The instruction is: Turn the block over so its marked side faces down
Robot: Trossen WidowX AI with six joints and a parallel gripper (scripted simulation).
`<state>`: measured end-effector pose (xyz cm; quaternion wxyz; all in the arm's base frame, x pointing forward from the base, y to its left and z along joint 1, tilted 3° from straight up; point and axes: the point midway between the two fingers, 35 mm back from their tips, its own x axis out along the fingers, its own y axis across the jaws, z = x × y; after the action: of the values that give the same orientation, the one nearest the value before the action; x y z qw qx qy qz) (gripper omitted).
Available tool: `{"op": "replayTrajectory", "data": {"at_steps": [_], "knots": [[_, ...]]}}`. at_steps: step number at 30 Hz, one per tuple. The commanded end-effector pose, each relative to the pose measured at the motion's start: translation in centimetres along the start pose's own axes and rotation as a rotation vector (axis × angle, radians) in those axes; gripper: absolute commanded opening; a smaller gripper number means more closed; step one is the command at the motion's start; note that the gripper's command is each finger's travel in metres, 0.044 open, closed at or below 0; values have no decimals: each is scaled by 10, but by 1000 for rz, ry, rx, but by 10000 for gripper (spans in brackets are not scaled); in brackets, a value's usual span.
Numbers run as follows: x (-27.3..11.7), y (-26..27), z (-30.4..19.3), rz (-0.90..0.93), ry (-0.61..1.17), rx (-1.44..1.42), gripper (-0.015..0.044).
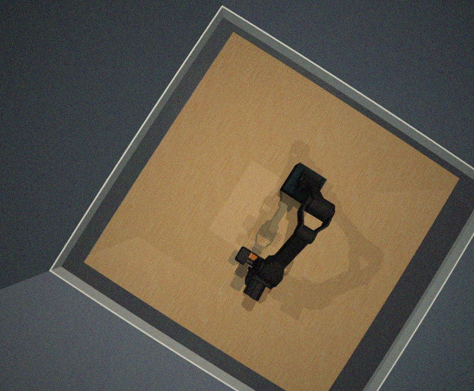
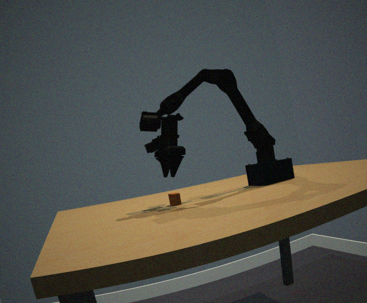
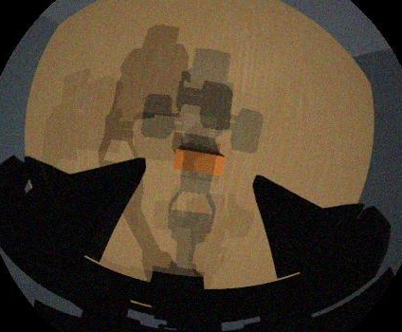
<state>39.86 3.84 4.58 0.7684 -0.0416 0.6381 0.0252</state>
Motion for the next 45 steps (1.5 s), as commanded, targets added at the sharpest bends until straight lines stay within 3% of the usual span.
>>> {"op": "replayTrajectory", "data": {"at_steps": [1,11,16,45], "knots": [[-7,0,2,4,194,8,440],[-7,0,2,4,194,8,440],[27,0,-4,4,194,8,440],[65,0,-12,4,194,8,440]]}}
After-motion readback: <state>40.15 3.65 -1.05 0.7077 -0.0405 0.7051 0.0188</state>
